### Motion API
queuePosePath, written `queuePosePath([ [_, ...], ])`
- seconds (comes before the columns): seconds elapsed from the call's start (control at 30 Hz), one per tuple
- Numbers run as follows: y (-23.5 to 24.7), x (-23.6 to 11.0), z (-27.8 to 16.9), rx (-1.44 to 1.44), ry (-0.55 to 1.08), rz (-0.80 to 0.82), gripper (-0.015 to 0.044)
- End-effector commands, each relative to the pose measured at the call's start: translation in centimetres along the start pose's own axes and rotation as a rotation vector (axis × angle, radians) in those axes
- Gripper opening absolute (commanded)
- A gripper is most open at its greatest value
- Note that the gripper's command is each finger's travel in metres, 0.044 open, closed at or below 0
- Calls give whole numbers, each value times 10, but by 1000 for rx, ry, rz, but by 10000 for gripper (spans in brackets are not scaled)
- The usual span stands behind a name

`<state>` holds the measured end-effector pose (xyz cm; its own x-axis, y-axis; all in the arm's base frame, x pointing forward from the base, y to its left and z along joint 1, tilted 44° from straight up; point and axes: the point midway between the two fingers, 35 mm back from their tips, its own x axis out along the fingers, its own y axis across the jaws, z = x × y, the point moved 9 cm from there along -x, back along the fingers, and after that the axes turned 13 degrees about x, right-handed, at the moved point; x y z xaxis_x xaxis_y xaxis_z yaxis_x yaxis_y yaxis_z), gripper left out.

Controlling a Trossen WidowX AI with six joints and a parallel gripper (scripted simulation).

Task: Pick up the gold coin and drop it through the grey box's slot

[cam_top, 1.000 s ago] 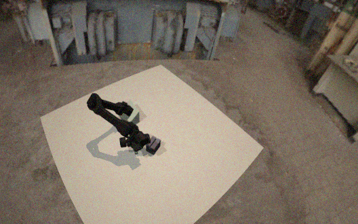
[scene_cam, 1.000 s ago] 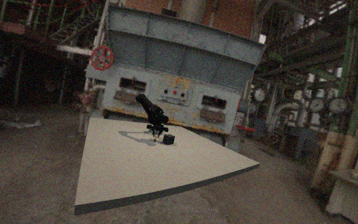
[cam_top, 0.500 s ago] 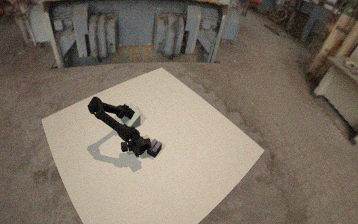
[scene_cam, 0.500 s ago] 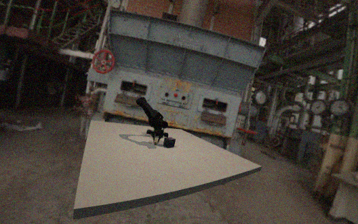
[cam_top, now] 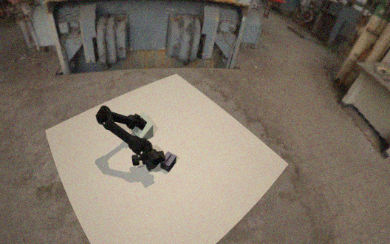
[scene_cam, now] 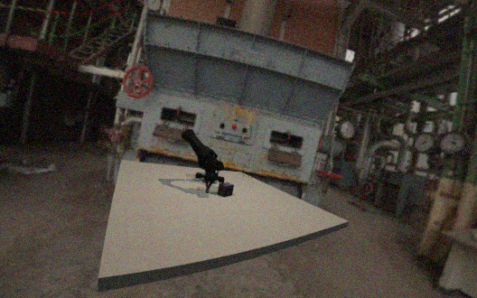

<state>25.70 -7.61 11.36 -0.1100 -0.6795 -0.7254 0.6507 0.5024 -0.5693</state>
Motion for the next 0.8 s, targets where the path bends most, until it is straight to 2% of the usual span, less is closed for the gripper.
queuePosePath([
  [0.0,0,-3,0,-6,-1,-3,0],
  [0.77,4,-60,2,-7,3,3,0],
])
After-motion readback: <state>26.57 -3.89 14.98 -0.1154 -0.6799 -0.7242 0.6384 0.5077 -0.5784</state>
